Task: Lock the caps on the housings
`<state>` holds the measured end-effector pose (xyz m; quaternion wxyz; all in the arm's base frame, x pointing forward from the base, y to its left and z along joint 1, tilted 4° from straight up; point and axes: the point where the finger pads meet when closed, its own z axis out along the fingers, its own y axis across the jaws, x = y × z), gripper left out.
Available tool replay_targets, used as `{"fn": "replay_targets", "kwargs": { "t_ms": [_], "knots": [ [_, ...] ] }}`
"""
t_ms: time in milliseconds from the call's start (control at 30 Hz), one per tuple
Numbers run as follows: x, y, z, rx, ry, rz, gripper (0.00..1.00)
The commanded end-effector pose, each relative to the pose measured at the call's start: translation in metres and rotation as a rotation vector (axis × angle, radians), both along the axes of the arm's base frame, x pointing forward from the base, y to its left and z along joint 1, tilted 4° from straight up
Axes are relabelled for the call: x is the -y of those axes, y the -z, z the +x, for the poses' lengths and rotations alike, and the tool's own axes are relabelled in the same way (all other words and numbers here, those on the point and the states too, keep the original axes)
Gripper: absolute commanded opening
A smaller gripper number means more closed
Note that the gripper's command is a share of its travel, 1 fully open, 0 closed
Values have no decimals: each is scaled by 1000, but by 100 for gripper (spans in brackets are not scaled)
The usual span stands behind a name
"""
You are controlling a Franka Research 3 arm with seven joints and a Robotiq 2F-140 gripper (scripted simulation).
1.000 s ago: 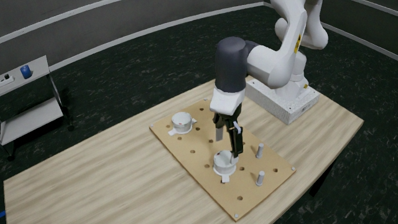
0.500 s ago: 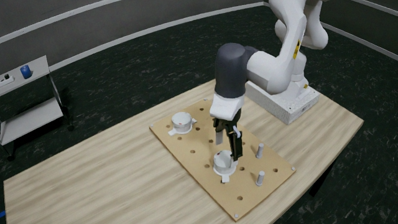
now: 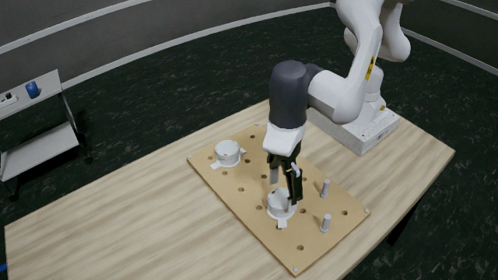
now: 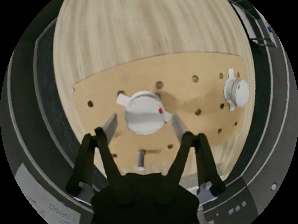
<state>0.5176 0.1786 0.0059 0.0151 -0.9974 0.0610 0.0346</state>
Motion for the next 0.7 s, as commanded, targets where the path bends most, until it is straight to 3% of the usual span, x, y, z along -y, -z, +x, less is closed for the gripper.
{"fn": "replay_targets", "kwargs": {
  "t_ms": [0, 667],
  "knots": [
    [0, 4, 1, 5, -6, 3, 78],
    [0, 14, 1, 5, -6, 3, 78]
  ]
}}
